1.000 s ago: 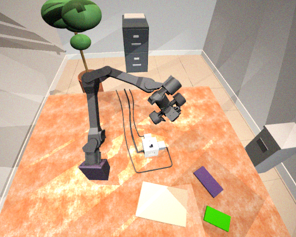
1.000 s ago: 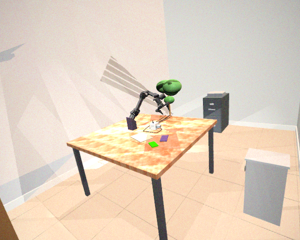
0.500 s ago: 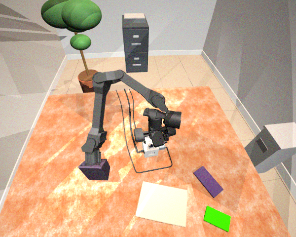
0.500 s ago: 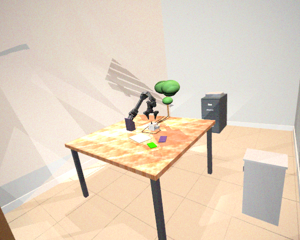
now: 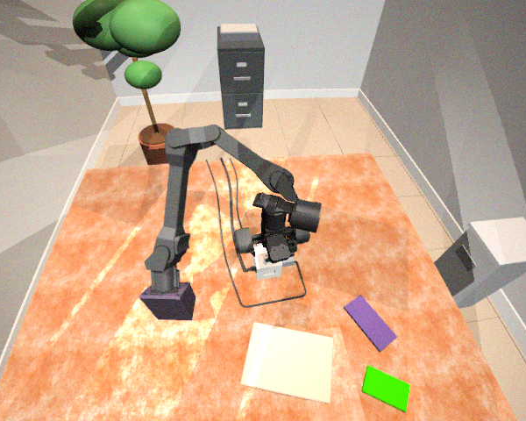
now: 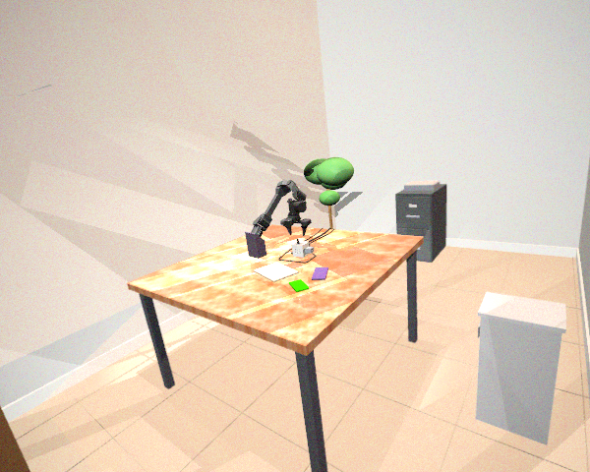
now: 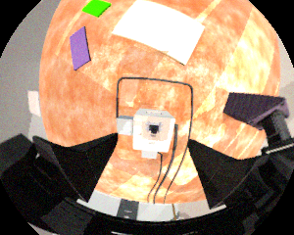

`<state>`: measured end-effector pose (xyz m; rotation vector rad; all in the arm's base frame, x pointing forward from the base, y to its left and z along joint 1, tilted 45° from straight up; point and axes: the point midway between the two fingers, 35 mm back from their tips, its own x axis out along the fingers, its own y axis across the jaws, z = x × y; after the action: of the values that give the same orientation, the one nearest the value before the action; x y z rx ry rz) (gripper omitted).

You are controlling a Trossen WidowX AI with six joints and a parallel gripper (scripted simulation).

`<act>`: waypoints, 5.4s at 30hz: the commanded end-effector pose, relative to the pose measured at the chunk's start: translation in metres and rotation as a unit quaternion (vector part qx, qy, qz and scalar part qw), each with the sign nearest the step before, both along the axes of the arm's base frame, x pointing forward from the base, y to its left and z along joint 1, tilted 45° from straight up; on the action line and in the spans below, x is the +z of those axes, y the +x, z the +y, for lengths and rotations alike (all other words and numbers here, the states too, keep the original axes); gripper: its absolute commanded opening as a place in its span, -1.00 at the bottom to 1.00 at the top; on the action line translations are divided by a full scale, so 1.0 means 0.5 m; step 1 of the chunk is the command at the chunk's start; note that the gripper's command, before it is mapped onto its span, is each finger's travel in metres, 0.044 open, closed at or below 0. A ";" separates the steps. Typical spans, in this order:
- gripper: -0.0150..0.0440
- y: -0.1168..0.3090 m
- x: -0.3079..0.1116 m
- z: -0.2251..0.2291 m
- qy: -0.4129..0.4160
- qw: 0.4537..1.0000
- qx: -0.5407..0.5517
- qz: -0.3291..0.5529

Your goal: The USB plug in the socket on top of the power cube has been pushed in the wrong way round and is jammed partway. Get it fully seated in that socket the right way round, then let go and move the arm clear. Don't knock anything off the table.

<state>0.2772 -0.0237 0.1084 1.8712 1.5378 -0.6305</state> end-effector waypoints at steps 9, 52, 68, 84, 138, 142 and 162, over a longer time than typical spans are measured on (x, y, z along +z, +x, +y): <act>1.00 0.003 -0.018 0.016 -0.001 1.000 0.000 0.003; -0.49 0.009 -0.037 0.033 -0.004 1.000 0.002 0.001; -0.49 0.008 -0.034 0.029 -0.004 1.000 0.001 0.001; -0.49 0.003 -0.019 0.015 -0.004 1.000 0.001 0.001; -0.49 -0.002 0.001 -0.003 -0.071 0.941 0.240 -0.228; -0.49 -0.002 0.001 -0.003 -0.081 0.922 0.274 -0.261; -0.49 -0.002 0.001 -0.003 -0.126 0.790 0.433 -0.414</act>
<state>0.2762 -0.0252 0.1092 0.8953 1.3887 0.3181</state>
